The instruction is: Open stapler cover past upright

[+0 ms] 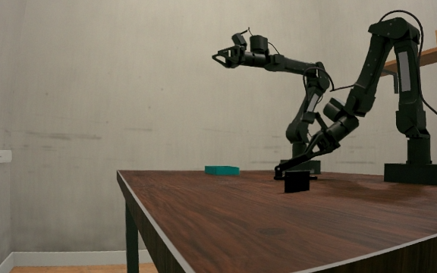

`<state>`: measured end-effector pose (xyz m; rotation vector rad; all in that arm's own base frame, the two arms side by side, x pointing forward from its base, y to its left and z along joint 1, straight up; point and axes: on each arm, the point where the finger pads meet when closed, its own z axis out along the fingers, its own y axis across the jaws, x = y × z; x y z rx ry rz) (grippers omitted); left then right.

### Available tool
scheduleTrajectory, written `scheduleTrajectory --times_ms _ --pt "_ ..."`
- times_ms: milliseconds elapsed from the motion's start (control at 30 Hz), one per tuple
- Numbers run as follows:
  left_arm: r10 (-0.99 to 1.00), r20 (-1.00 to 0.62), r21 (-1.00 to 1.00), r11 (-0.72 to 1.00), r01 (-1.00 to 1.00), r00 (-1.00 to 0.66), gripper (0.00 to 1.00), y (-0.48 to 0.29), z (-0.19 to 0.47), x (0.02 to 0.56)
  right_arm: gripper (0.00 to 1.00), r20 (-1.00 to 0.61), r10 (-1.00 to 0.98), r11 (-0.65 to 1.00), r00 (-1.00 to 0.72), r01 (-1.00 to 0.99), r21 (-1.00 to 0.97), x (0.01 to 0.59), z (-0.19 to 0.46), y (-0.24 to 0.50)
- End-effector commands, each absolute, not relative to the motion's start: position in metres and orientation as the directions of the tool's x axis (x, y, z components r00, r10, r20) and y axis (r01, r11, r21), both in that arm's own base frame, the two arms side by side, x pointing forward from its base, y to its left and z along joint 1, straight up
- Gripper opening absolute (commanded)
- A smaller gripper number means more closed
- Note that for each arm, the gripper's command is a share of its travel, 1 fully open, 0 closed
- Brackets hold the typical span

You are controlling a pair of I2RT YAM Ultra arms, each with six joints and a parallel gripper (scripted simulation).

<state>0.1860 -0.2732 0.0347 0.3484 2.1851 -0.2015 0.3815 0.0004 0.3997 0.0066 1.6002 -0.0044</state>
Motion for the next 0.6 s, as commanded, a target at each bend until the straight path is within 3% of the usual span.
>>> scheduleTrajectory --times_ms 0,567 --pt "0.181 -0.773 -0.022 0.95 0.311 -0.608 0.22 -0.276 0.04 0.187 0.57 -1.0 -0.004 1.0 0.016 0.006 -0.004 0.38 0.413 -0.001" --pt "0.253 -0.617 0.003 0.948 0.319 -0.745 0.22 -0.278 0.054 0.197 0.57 -1.0 -0.004 1.0 0.016 0.006 -0.004 0.38 0.413 -0.001"
